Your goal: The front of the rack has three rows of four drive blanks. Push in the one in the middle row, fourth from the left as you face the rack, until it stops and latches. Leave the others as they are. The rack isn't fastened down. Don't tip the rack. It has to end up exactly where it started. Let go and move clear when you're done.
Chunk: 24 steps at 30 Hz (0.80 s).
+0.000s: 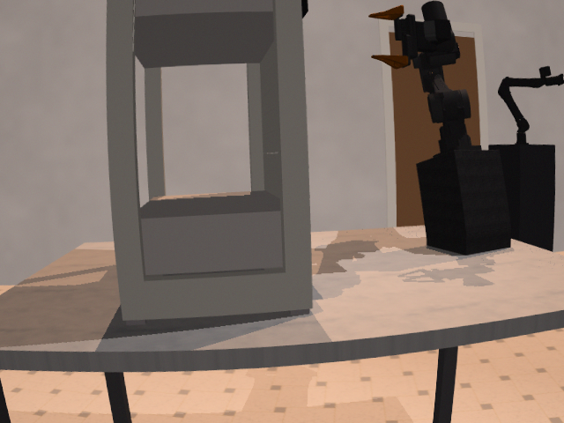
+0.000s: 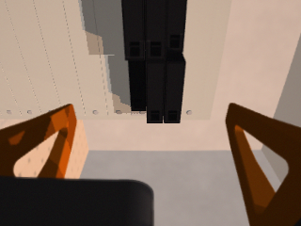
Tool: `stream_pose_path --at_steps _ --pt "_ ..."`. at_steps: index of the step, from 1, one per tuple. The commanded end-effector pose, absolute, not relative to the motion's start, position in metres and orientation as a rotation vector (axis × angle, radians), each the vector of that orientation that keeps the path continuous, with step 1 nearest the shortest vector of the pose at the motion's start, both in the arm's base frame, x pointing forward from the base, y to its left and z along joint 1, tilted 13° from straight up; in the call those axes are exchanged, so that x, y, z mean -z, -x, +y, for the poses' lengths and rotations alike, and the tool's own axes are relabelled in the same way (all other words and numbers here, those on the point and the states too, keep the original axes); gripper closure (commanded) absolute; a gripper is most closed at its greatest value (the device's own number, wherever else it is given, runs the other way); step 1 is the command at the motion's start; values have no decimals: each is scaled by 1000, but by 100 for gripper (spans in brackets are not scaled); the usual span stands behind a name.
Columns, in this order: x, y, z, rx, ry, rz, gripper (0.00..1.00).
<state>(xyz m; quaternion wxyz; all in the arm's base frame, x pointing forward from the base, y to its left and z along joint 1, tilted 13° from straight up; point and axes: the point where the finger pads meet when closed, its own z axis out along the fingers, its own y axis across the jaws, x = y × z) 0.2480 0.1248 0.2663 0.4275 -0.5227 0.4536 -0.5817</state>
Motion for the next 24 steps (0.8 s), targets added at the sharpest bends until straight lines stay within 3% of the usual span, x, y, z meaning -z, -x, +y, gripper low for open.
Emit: stream_pose_path --at_steps 1,2,3,24 --pt "-300 -255 129 1438 1239 1150 0" --pt "-300 -255 129 1438 1239 1150 0" --pt "-300 -255 129 1438 1239 1150 100" --pt "-300 -255 129 1438 1239 1150 100"
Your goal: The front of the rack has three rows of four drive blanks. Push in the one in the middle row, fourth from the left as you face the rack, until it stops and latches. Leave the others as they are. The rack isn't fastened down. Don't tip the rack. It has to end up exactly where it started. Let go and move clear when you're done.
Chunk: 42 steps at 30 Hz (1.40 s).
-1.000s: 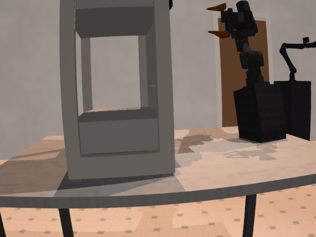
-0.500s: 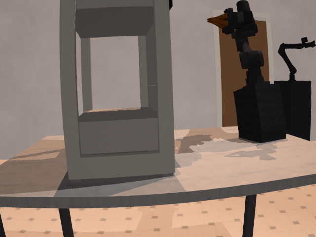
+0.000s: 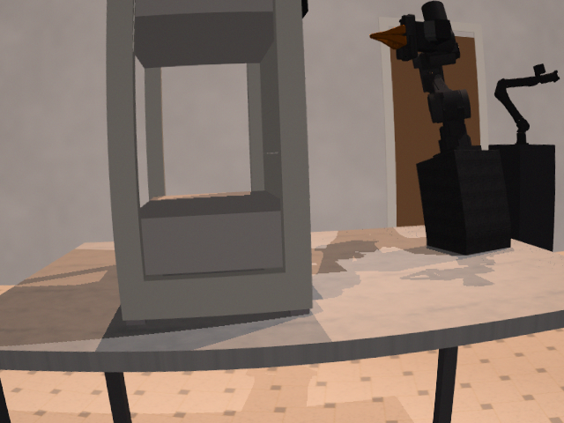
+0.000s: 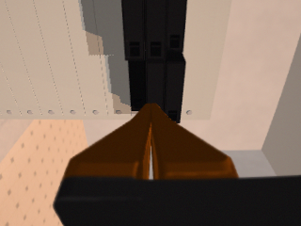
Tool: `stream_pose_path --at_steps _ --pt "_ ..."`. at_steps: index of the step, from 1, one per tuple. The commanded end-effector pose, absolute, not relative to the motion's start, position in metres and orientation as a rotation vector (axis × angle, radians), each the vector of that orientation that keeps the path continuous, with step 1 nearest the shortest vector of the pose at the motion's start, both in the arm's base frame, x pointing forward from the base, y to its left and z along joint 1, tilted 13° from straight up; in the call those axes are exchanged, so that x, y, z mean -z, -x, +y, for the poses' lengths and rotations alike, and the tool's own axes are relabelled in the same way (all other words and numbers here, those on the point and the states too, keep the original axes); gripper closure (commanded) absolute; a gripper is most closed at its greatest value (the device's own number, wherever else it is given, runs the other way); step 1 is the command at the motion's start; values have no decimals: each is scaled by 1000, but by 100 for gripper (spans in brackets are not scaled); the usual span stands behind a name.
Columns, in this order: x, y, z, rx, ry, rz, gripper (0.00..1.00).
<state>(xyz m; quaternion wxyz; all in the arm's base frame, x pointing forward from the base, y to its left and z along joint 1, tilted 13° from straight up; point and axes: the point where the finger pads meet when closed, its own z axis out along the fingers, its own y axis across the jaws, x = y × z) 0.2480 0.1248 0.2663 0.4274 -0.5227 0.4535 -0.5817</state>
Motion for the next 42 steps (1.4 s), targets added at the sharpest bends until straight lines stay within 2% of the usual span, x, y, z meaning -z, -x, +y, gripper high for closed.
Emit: stream_pose_path --at_steps 1,29,42 --pt "-300 -255 129 1438 1239 1150 100" --pt "-308 -267 110 1433 1223 1151 100" --pt "-324 -306 70 1451 1214 1131 100"
